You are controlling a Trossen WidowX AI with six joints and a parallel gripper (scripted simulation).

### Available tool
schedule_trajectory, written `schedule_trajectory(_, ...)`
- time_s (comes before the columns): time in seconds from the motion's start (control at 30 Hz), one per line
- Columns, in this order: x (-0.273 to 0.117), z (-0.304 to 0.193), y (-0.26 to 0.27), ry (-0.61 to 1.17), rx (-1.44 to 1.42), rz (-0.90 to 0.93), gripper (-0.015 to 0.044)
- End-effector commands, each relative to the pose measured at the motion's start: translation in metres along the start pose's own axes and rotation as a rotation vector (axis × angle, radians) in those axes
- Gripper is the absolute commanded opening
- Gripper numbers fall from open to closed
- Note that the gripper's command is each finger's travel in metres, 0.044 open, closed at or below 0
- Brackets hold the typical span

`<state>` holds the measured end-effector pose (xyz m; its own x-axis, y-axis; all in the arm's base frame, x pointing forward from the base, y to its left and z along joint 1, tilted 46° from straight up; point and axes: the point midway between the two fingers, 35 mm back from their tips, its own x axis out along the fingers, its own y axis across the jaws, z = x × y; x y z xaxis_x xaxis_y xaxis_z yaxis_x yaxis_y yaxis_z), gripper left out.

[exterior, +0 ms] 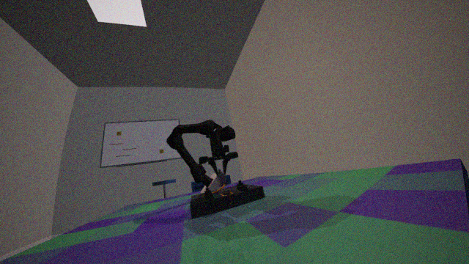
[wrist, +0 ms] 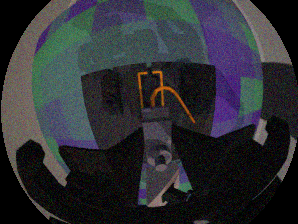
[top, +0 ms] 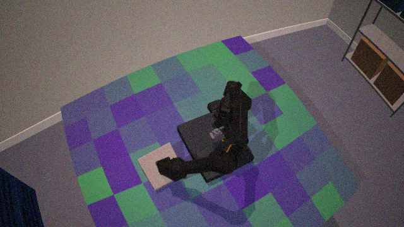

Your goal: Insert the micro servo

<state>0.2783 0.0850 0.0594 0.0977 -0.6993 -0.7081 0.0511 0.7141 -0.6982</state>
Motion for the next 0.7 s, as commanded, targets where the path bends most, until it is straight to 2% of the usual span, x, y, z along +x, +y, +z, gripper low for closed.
schedule_trajectory(0.0,0.0,0.021,0.0,-0.005,-0.002,-0.003,0.0)
schedule_trajectory(0.33,-0.001,0.055,-0.001,-0.006,-0.001,-0.004,0.0)
schedule_trajectory(0.67,0.008,0.056,-0.001,-0.006,-0.001,-0.004,0.0)
